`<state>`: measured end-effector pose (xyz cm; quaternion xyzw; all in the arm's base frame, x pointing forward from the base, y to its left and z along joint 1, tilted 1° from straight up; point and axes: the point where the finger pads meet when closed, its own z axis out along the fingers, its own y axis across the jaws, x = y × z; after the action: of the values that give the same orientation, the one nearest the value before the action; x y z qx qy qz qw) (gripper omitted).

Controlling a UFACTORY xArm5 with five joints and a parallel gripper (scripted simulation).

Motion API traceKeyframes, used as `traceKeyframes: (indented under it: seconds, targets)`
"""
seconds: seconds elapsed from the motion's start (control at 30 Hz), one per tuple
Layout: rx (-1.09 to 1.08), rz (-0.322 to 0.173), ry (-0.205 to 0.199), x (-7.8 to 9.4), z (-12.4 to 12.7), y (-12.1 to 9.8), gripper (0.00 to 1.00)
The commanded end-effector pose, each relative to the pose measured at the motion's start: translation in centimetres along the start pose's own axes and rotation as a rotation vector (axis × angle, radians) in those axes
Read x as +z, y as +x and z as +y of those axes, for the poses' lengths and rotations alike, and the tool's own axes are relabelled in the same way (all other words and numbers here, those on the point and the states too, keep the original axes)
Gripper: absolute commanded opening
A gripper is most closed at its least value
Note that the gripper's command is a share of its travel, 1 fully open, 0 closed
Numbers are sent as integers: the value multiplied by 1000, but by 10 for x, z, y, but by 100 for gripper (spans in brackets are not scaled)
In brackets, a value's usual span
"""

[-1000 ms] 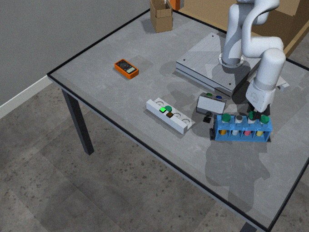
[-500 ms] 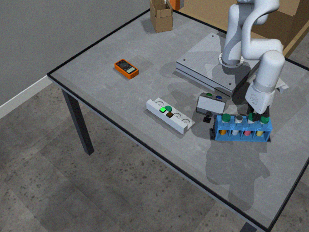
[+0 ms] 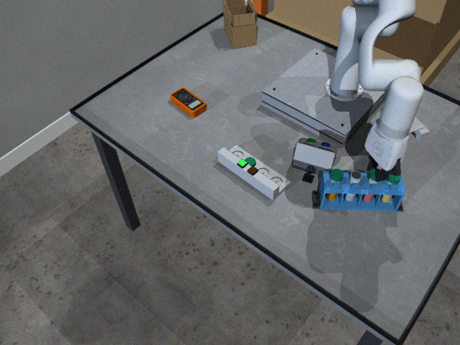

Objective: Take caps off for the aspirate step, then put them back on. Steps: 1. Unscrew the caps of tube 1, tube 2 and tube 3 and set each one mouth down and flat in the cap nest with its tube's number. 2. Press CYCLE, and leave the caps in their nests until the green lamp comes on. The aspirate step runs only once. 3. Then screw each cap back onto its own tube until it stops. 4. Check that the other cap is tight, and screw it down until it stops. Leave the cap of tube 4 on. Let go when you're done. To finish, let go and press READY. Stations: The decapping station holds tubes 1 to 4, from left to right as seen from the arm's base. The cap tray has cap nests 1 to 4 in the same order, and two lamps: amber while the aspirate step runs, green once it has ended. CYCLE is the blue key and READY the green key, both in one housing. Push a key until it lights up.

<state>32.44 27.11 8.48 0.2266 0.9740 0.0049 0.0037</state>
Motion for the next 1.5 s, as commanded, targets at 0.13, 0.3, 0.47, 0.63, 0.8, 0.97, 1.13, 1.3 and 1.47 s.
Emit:
traceKeyframes:
  seconds: [0.13, 0.3, 0.47, 0.63, 0.8, 0.97, 1.13, 1.3, 1.47]
  targets:
    - [0, 9, -8, 2, 1, 0, 0]
    - [0, 9, -8, 4, 1, 0, 0]
    - [0, 9, -8, 5, 1, 0, 0]
    - [0, 9, -8, 5, 1, 0, 0]
    - [0, 9, -8, 5, 1, 0, 46]
    - [0, 9, -8, 5, 1, 0, 46]
    - [0, 9, -8, 5, 1, 0, 46]
    - [0, 9, -8, 5, 1, 0, 46]
    - [80, 9, -8, 6, 1, 0, 46]
